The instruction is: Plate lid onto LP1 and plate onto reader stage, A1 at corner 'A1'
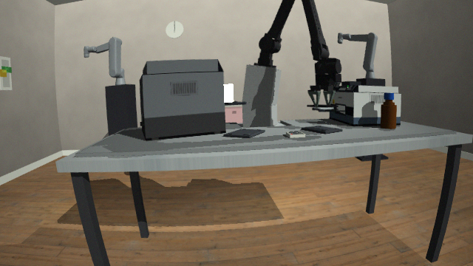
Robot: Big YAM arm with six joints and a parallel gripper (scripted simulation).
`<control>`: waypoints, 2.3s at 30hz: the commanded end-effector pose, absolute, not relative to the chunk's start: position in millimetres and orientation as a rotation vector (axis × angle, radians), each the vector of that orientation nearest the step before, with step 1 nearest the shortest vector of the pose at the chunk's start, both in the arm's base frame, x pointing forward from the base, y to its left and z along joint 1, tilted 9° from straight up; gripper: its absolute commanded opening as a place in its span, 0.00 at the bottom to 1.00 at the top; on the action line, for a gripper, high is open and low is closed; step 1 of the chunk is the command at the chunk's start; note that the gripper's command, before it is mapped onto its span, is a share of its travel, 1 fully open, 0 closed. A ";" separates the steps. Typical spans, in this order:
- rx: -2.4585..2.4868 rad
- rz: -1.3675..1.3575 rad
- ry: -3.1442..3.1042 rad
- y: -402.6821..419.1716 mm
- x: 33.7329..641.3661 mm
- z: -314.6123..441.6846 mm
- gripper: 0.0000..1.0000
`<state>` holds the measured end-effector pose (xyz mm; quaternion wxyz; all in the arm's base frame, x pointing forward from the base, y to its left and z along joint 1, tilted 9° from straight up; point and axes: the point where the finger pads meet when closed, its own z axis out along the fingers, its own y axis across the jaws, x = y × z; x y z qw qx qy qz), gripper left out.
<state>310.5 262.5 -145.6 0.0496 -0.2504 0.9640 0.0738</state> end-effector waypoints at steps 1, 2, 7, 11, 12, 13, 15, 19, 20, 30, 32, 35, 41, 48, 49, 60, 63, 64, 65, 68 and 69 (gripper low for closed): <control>-0.717 0.244 2.918 264.5 325.3 -143.9 0.85; -0.720 0.248 2.916 266.8 325.3 -143.8 0.85; -0.742 0.246 2.914 270.2 321.8 -145.9 0.85; -0.756 0.245 2.915 272.2 318.2 -147.8 0.85; -0.756 0.245 2.916 272.1 318.1 -148.2 0.85; -0.755 0.245 2.915 272.3 318.5 -149.5 0.85; -0.747 0.245 2.916 271.2 320.9 -152.0 0.85; -0.723 0.245 2.917 267.1 327.3 -156.8 0.85; -0.721 0.245 2.917 266.8 327.6 -158.3 0.85; -0.750 0.232 2.937 263.0 311.7 -151.7 0.85; -0.749 0.245 2.914 269.5 318.7 -147.0 0.85; -0.749 0.260 2.885 277.6 327.1 -142.7 0.85; -0.752 0.254 2.895 275.9 325.0 -150.7 0.85; -0.735 0.231 2.938 262.0 318.3 -163.6 0.85; -0.735 0.231 2.937 262.0 318.5 -164.0 0.85; -0.750 0.248 2.904 272.4 325.5 -164.2 0.85; -0.748 0.241 2.919 271.6 322.4 -169.6 0.85; -0.749 0.241 2.920 271.5 321.7 -170.4 0.85; -0.749 0.238 2.925 270.0 319.1 -172.2 0.85; -0.755 0.235 2.930 268.3 315.4 -177.3 0.85; -0.754 0.236 2.928 269.0 316.4 -178.4 0.85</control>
